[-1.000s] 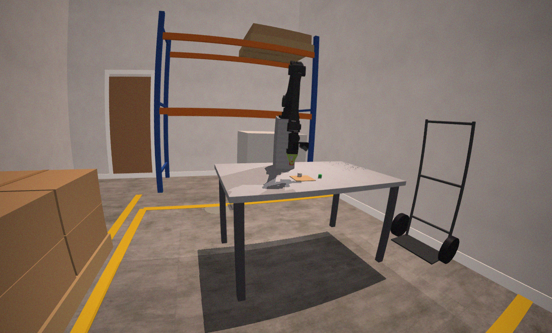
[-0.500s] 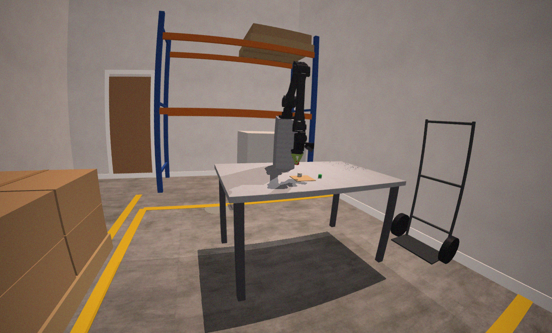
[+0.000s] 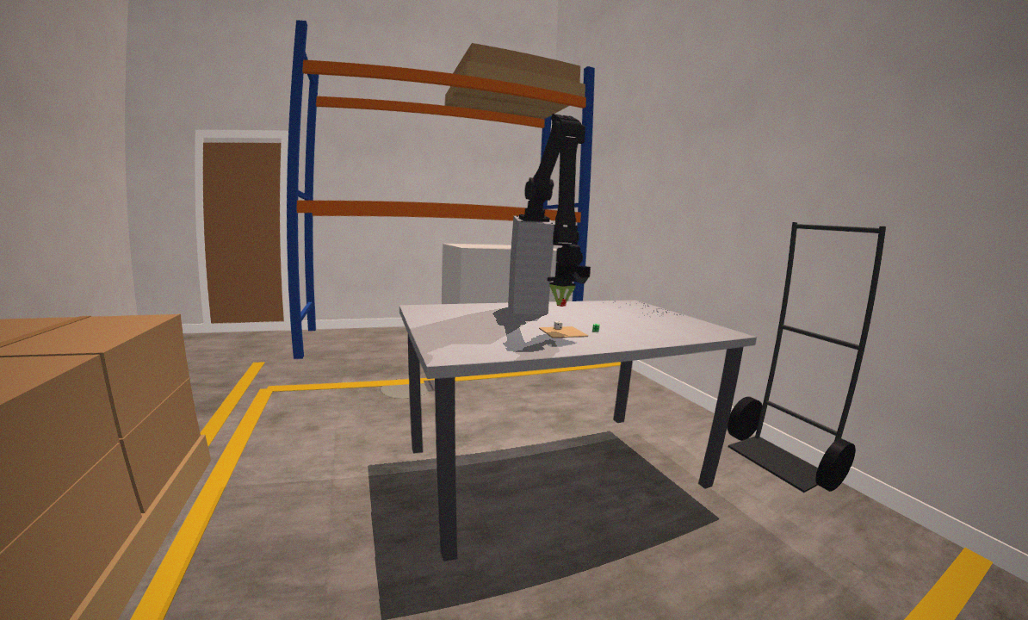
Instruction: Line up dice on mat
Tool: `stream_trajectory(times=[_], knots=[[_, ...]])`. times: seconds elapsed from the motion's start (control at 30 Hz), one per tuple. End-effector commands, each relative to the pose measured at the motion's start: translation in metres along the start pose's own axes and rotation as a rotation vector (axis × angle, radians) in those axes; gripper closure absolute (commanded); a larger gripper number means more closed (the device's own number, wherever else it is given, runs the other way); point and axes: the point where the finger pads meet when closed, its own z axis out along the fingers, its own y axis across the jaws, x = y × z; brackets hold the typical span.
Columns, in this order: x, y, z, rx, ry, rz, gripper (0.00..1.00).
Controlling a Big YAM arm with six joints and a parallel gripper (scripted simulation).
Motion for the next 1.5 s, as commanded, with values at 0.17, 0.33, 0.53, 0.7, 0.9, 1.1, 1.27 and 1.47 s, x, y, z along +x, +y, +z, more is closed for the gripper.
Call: stream_trajectory(times=[0.17, 0.33, 0.53, 0.7, 0.9, 1.1, 1.27, 1.47], knots=[[-0.016, 0.013, -0.01, 0.01, -0.036, 0.325, 0.8], [-0.018, 0.018, -0.01, 0.008, -0.037, 0.404, 0.8], [-0.017, 0.014, -0.01, 0.009, -0.036, 0.417, 0.8], [-0.017, 0.014, -0.01, 0.009, -0.036, 0.416, 0.8], [-0.012, 0.017, -0.002, 0.007, -0.023, 0.412, 0.8], [-0.009, 0.017, 0.013, 0.006, -0.015, 0.412, 0.8], [-0.008, 0.016, 0.024, 0.006, -0.015, 0.412, 0.8], [-0.007, 0.014, 0.053, 0.006, -0.014, 0.41, 0.8]])
